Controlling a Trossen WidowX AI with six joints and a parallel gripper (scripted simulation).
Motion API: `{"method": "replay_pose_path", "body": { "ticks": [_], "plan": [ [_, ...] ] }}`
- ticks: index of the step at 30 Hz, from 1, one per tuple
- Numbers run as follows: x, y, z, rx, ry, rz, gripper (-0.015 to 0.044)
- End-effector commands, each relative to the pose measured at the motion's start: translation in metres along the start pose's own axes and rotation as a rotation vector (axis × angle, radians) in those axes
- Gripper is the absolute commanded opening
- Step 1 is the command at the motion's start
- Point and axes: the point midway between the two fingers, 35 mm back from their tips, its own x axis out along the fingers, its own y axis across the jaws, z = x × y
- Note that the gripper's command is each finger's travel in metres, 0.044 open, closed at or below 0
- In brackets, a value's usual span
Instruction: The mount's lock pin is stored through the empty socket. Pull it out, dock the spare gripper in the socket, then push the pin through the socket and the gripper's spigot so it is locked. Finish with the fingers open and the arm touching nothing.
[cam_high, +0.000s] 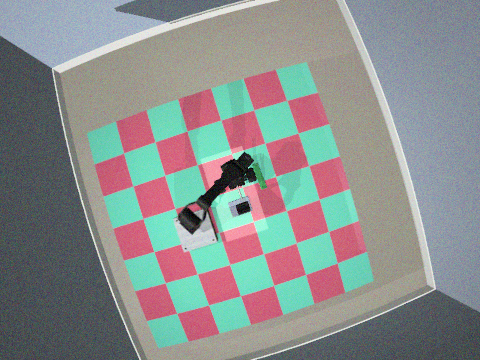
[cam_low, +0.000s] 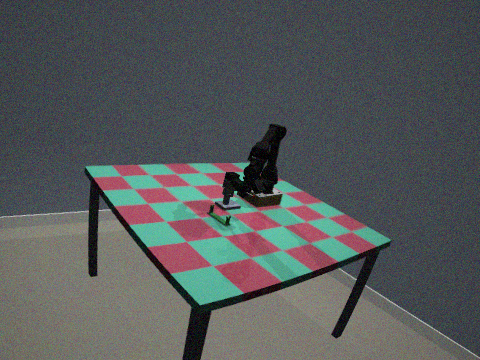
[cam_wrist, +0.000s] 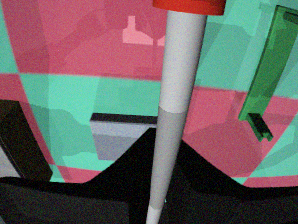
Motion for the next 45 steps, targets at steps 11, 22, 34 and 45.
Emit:
{"method": "replay_pose_path", "body": {
  "ticks": [11, 22, 34, 45],
  "plan": [
    [0.044, 0.005, 0.012, 0.006, -0.006, 0.002, 0.0000],
    [0.052, 0.005, 0.010, 0.009, -0.007, -0.003, 0.0000],
    [0.054, 0.008, 0.003, 0.012, -0.007, -0.013, 0.0000],
    [0.055, 0.007, -0.003, 0.013, -0.008, -0.017, 0.0000]
  ]
}}
